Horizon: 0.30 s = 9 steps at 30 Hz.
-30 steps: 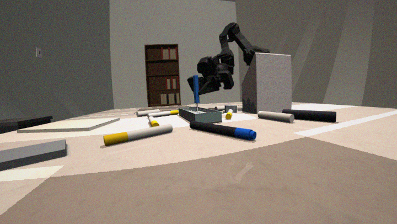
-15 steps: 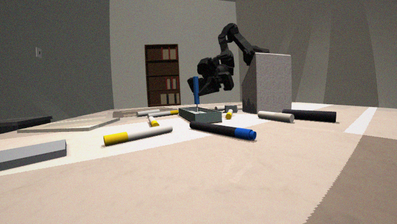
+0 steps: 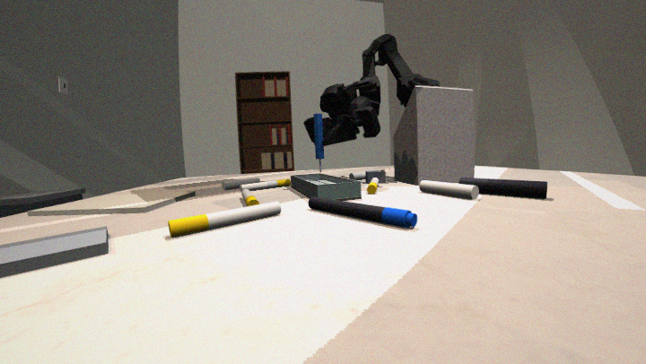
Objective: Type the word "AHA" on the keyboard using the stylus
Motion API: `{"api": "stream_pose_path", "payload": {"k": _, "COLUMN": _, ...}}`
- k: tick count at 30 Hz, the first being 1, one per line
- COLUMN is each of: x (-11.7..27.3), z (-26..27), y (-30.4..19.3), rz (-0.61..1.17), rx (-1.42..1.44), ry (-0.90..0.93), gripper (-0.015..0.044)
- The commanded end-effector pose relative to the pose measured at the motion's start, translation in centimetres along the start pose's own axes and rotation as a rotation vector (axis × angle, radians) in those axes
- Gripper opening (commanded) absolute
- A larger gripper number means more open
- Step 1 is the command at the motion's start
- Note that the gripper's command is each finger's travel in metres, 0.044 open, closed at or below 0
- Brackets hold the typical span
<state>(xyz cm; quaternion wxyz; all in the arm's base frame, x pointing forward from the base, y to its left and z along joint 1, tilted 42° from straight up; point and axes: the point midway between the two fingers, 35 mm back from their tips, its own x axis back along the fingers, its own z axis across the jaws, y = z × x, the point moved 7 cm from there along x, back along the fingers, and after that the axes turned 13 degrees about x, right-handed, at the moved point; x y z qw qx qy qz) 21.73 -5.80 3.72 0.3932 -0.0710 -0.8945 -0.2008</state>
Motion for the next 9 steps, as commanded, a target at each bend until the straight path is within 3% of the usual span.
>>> {"api": "stream_pose_path", "payload": {"k": 1, "x": 0.68, "z": -0.31, "y": 1.01, "rz": 0.004, "rx": -0.003, "ry": -0.006, "gripper": 0.0081}}
{"api": "stream_pose_path", "payload": {"k": 9, "x": 0.7, "z": -0.25, "y": 1.13, "rz": -0.002, "rx": 0.001, "ry": -0.004, "gripper": 0.0081}}
